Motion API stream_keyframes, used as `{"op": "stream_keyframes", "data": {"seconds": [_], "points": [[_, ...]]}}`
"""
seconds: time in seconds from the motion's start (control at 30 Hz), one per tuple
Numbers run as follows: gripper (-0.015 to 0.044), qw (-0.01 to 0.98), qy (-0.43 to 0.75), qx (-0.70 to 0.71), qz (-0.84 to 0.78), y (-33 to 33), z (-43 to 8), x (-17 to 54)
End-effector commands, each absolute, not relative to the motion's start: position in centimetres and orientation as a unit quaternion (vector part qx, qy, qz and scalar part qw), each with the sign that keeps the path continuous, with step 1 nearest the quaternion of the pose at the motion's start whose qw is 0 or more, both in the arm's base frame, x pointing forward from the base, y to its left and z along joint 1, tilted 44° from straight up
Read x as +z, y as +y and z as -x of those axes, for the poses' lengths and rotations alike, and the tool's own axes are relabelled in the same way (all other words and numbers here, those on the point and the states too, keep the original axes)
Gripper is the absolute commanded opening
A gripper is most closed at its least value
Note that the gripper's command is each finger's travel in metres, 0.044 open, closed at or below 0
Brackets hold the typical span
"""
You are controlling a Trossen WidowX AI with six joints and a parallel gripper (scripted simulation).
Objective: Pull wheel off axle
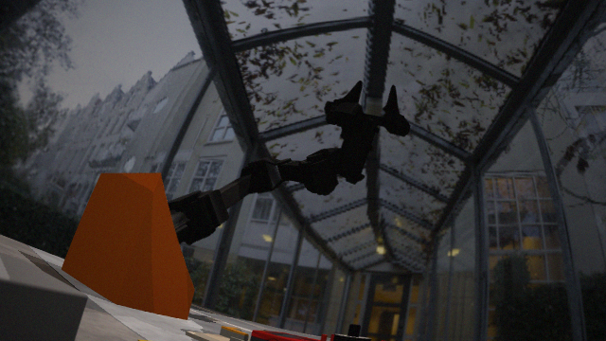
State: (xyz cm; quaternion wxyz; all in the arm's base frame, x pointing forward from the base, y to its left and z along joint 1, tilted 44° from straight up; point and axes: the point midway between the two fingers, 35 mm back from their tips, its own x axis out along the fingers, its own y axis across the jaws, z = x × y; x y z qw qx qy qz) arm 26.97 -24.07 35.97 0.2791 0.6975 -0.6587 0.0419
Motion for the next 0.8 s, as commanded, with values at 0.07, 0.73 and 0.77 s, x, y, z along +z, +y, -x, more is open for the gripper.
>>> {"op": "stream_keyframes", "data": {"seconds": [0.07,0.73,0.77], "points": [[0.0321,0.317,-0.635,0.006,-0.704,-24.5,-28.8,35.3],[0.03,0.606,-0.119,-0.351,-0.704,-25.4,-43.9,16.0],[0.03,0.609,-0.086,-0.36,-0.702,-25.1,-44.1,14.8]]}}
